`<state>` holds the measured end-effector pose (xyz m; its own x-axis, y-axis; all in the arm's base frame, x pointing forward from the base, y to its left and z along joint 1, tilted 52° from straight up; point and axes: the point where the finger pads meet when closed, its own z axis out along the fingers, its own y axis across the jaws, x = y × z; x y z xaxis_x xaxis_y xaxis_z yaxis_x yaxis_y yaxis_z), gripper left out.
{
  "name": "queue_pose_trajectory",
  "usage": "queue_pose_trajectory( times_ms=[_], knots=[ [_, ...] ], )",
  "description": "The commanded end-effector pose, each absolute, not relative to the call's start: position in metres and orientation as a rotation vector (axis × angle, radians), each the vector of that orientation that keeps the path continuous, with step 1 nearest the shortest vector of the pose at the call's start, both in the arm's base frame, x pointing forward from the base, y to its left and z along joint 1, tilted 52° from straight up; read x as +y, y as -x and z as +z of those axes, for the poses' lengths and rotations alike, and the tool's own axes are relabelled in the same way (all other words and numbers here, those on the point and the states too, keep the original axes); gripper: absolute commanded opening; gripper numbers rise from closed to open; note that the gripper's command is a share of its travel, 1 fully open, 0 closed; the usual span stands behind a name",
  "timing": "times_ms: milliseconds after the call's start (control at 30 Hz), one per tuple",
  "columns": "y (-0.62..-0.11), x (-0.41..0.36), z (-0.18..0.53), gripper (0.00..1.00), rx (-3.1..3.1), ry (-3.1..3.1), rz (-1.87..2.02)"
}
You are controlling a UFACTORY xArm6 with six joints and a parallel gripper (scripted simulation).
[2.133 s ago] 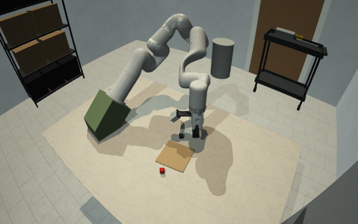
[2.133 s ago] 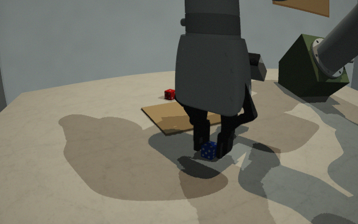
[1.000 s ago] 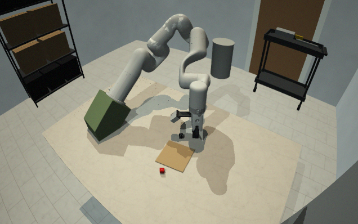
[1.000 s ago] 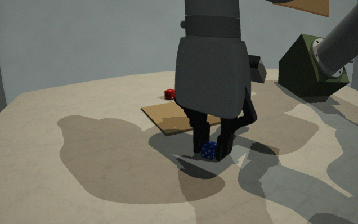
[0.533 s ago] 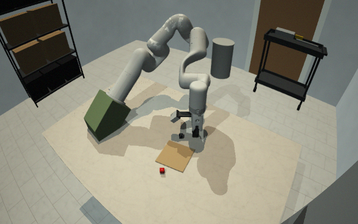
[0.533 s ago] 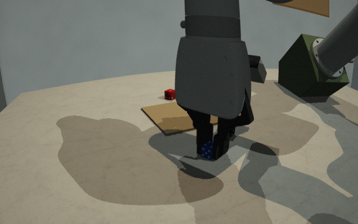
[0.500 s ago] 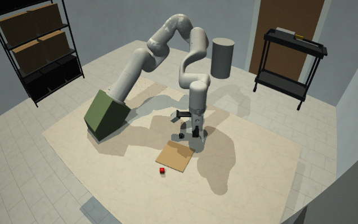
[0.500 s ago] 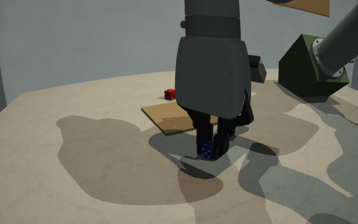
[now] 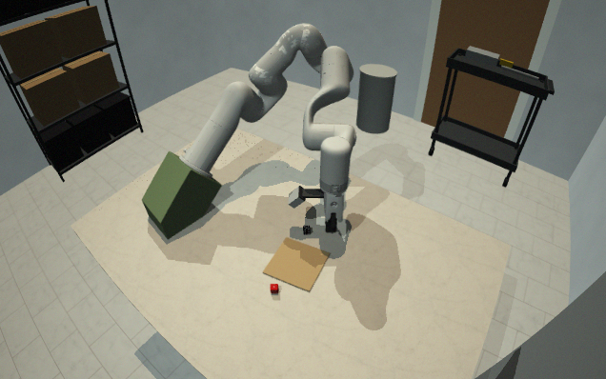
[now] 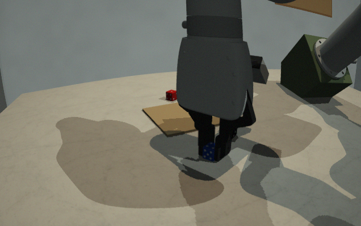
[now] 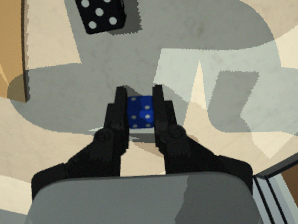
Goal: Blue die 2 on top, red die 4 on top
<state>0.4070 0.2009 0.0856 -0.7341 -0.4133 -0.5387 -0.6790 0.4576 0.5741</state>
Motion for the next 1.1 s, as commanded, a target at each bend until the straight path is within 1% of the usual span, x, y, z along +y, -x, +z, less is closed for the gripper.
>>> queue_pose_trajectory(
  times_ms=[0, 467, 867, 1067],
  knots=[
    [-0.408, 0.2, 0.086, 0.15, 2.388, 0.928, 1.156],
    [-0.408, 0.196, 0.09, 0.15, 2.388, 0.928, 1.156],
    [-0.407, 0.134, 0.138, 0.15, 2.388, 0.928, 1.156],
    [-0.407, 0.123, 0.147, 0.15, 2.388, 0.928, 1.156]
  ],
)
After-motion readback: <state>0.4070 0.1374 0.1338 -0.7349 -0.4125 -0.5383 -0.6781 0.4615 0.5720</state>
